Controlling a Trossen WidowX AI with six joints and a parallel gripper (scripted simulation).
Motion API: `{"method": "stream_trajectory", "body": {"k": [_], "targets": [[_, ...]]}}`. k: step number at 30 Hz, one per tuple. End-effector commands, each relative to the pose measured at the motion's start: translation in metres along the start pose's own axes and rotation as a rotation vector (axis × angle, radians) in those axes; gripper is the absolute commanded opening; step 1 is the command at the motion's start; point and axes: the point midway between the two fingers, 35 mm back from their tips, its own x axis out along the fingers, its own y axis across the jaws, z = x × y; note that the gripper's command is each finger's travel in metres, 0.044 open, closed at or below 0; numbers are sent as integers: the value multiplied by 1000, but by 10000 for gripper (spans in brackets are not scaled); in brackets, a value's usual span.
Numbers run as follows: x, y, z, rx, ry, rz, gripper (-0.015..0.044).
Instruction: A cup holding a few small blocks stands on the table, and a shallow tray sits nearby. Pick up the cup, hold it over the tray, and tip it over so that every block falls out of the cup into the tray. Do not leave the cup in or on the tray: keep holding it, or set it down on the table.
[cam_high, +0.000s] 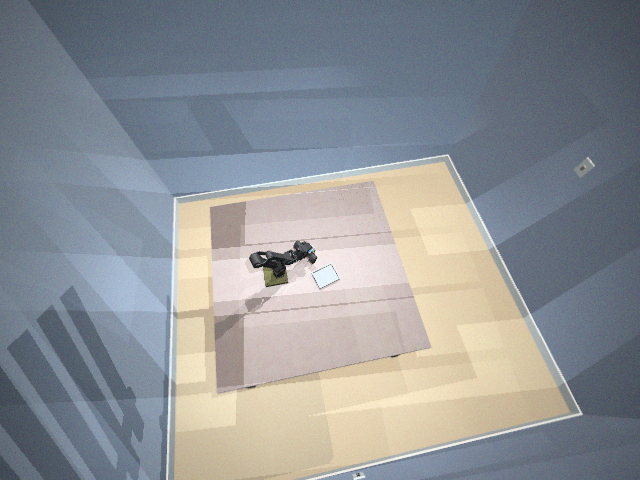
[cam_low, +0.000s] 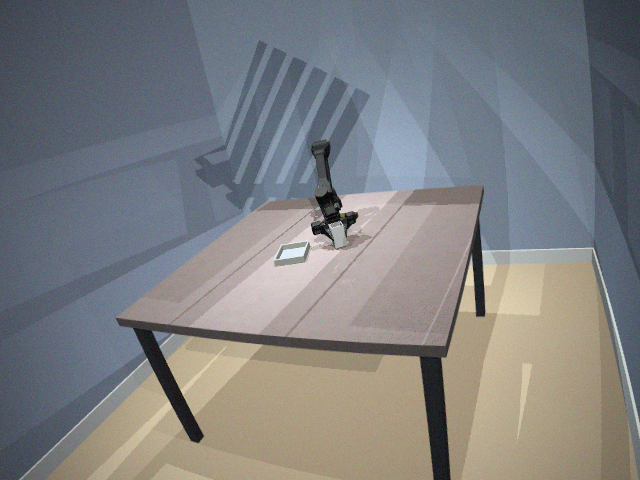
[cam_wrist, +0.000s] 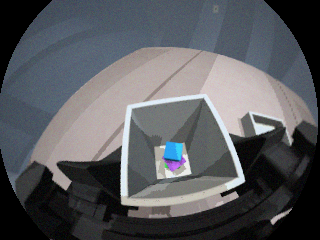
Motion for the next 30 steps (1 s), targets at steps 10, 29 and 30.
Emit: {"method": "stream_trajectory", "body": {"k": [10,29,30], "targets": [[-12,-1,20,0,-17,-7,0],[-21,-3,42,0,-18,-8,0],[-21,-3,42,0,-18,-8,0]]}}
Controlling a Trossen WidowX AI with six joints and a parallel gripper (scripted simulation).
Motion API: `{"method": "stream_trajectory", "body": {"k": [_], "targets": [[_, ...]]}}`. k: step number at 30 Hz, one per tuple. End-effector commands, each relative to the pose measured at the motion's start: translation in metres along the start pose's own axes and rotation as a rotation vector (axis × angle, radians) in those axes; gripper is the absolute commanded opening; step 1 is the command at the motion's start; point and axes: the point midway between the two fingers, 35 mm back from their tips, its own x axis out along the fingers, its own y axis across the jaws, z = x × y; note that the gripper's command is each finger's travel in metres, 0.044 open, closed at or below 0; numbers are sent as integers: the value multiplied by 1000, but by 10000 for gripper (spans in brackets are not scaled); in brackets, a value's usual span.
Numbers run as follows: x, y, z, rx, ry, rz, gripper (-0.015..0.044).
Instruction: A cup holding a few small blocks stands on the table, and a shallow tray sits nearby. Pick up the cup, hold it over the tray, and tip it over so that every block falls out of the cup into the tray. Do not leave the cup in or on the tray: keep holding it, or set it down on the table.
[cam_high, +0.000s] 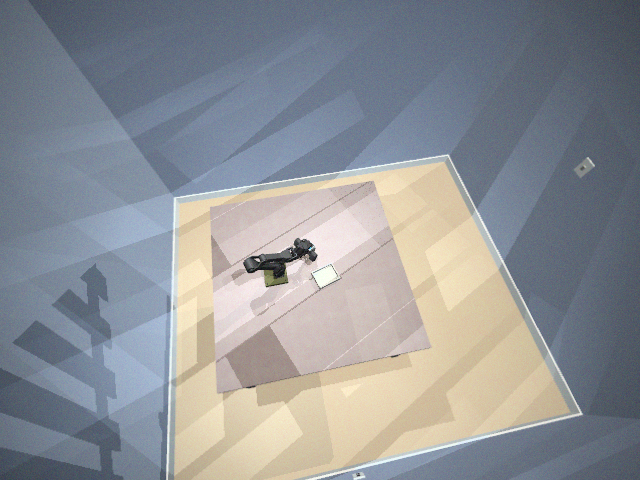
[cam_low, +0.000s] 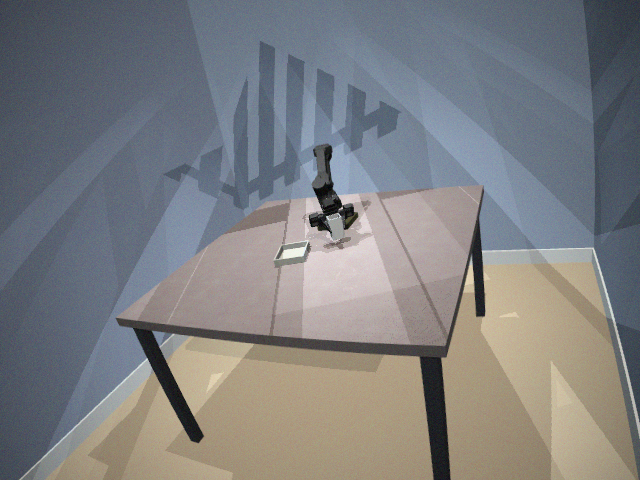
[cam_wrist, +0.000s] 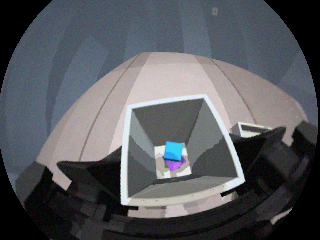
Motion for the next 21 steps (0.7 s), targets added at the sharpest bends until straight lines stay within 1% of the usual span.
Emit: {"method": "stream_trajectory", "body": {"k": [1,11,21], "targets": [[-2,-2,10,0,-17,-7,0],[-1,-57,19,116,-14,-195,0],[-7,-119,22,242,-14,-397,0]]}}
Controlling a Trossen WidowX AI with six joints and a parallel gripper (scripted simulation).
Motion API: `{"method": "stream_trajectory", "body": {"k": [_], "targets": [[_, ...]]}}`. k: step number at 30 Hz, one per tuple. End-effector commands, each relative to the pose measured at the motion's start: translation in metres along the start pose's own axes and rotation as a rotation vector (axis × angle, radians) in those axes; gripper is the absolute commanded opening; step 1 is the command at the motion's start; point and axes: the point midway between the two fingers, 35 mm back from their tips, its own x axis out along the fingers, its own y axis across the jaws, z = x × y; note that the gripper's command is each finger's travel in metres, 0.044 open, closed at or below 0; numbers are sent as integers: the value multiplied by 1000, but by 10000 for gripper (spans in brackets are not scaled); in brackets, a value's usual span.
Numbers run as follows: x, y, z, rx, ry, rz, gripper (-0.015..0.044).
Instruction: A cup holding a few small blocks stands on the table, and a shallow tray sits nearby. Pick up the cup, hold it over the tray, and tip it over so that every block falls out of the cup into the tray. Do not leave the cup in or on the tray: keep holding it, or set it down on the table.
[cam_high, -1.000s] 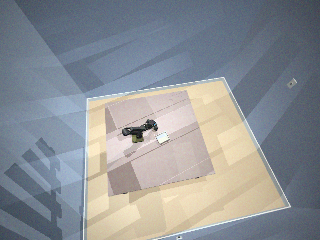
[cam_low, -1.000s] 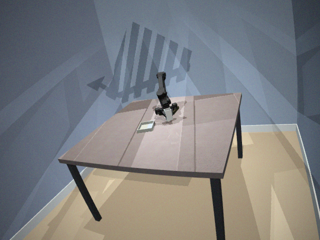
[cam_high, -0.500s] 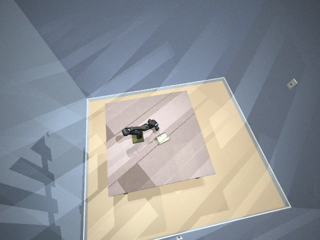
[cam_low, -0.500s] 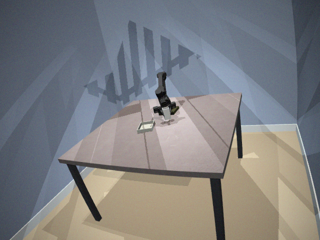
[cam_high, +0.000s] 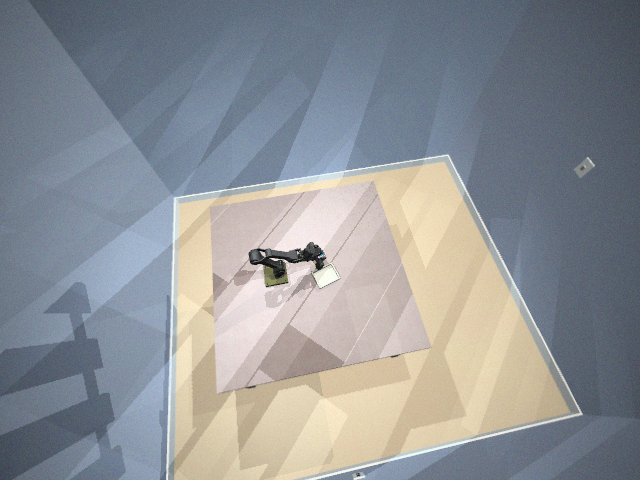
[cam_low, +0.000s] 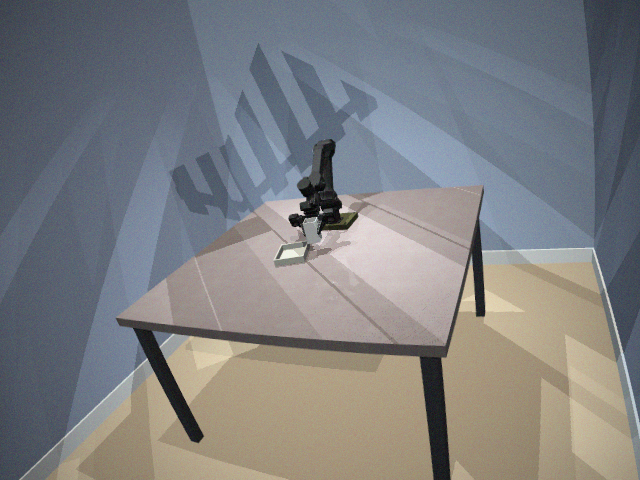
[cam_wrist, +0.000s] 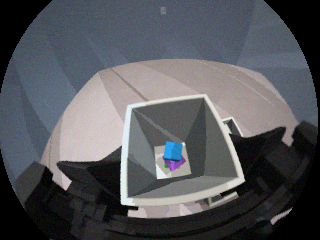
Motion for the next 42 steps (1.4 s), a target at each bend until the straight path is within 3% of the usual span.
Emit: {"method": "stream_trajectory", "body": {"k": [1,17,42], "targets": [[4,-26,11,53,-16,-87,0],[7,-126,16,245,-24,-397,0],[9,-127,15,689,-114,-392,0]]}}
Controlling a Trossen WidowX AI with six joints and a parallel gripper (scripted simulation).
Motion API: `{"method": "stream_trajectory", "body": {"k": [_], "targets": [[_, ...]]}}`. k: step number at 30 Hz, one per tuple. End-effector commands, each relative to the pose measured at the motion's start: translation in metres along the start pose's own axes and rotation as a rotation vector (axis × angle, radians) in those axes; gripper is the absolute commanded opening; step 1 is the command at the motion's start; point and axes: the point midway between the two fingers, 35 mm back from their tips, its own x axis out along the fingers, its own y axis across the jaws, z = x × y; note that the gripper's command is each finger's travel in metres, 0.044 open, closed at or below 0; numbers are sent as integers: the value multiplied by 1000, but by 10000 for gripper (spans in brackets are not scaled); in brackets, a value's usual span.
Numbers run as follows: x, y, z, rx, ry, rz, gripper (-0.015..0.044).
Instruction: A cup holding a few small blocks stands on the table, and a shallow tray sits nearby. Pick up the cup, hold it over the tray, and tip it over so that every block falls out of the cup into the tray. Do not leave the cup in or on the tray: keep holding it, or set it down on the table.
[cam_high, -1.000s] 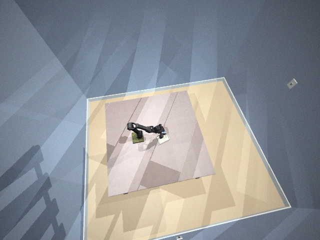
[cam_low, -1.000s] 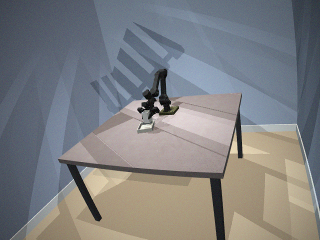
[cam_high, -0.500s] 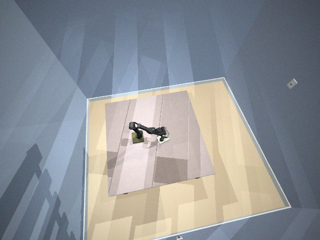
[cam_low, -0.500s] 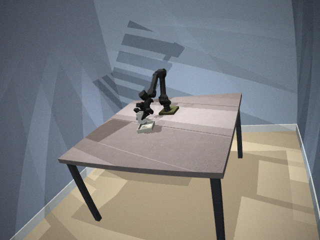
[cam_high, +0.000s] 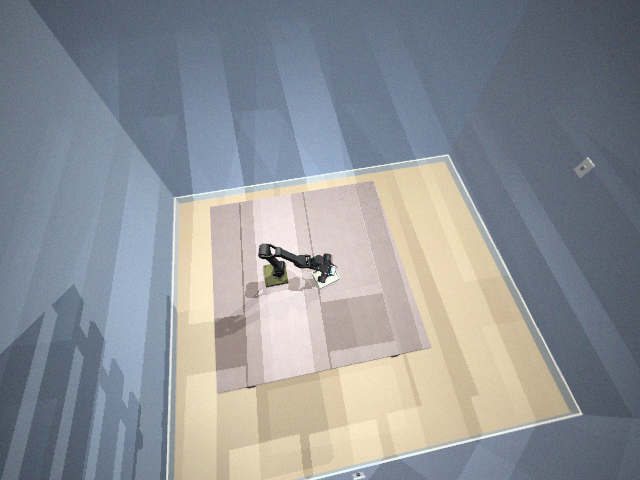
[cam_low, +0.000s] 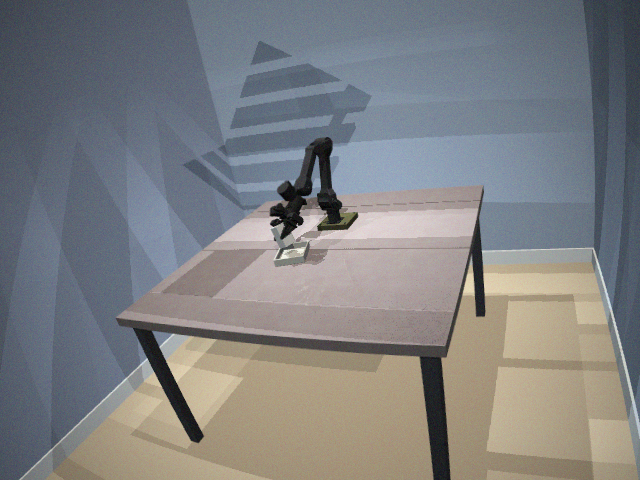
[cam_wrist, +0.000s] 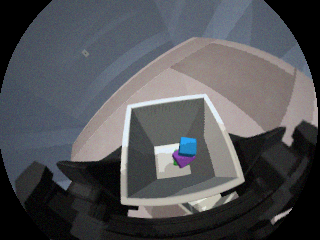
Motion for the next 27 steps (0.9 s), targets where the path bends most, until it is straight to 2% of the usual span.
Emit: {"method": "stream_trajectory", "body": {"k": [1,27], "targets": [[1,1,4,92,-12,0,0],[3,1,3,660,-12,4,0]]}}
